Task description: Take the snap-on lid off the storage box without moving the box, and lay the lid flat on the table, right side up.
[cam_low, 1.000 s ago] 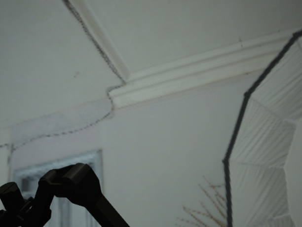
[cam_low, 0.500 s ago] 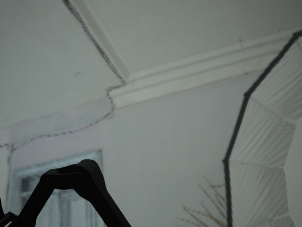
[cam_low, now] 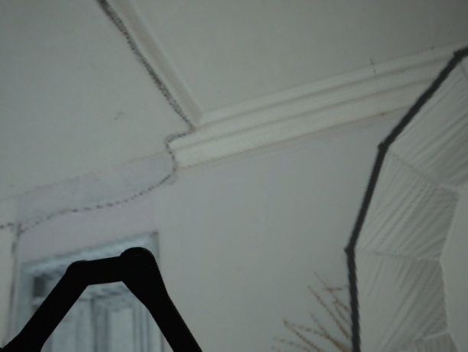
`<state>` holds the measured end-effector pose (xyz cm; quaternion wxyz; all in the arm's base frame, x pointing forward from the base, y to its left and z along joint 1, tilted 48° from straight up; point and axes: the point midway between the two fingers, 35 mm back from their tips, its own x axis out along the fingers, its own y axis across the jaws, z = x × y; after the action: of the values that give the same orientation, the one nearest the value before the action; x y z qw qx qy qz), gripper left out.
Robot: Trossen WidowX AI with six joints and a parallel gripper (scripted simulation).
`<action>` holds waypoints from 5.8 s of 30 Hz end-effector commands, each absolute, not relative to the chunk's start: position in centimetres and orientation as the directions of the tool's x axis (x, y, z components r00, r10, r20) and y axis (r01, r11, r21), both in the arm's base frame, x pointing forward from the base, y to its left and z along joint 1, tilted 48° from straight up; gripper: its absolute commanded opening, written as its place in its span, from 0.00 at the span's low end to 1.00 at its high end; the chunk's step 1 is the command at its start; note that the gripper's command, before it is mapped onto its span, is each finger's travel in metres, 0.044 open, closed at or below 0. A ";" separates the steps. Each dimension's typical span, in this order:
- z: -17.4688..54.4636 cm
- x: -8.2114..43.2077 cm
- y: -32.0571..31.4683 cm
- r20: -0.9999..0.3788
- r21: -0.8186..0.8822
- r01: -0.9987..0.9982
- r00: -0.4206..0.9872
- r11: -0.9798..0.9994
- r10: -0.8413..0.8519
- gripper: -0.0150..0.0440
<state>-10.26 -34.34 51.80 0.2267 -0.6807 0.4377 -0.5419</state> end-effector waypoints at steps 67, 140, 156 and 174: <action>24.4 41.4 -7.2 -0.279 0.523 0.661 0.729 0.538 -0.625 0.65; 3.2 34.4 6.3 -0.294 0.643 0.601 0.767 0.475 -0.571 0.65; 2.8 36.2 4.6 -0.277 0.645 0.590 0.773 0.486 -0.570 0.65; 2.8 36.2 4.6 -0.277 0.645 0.590 0.773 0.486 -0.570 0.25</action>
<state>36.20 4.61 2.86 0.8611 0.3807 0.0110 -0.3367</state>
